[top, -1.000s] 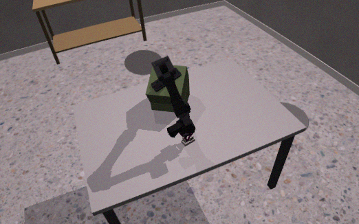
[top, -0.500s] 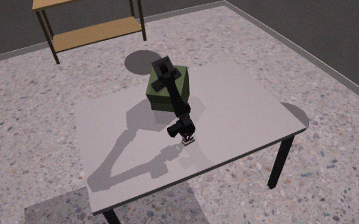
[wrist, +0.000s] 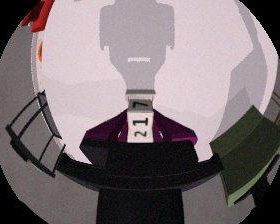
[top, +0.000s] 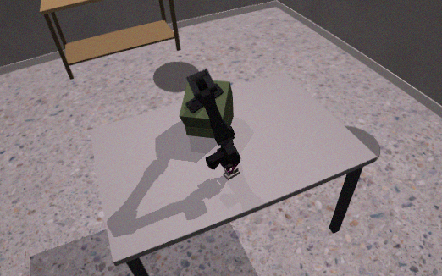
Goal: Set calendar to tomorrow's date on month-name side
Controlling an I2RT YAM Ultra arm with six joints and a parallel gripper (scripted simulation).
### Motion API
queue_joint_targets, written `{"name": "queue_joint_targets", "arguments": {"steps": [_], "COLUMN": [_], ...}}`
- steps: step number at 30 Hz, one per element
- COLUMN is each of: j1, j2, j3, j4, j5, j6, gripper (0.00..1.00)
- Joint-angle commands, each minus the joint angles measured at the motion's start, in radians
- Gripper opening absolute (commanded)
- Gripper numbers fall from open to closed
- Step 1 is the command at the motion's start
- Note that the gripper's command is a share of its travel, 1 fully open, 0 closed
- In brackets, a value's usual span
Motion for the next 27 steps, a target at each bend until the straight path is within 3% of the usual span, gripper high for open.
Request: {"name": "queue_joint_targets", "arguments": {"steps": [1, 27], "j1": [0.0, -0.005], "j2": [-0.002, 0.027], "j3": [0.002, 0.008], "j4": [0.002, 0.026], "j5": [0.0, -0.002], "j6": [-0.001, -0.006], "gripper": [0.26, 0.26]}}
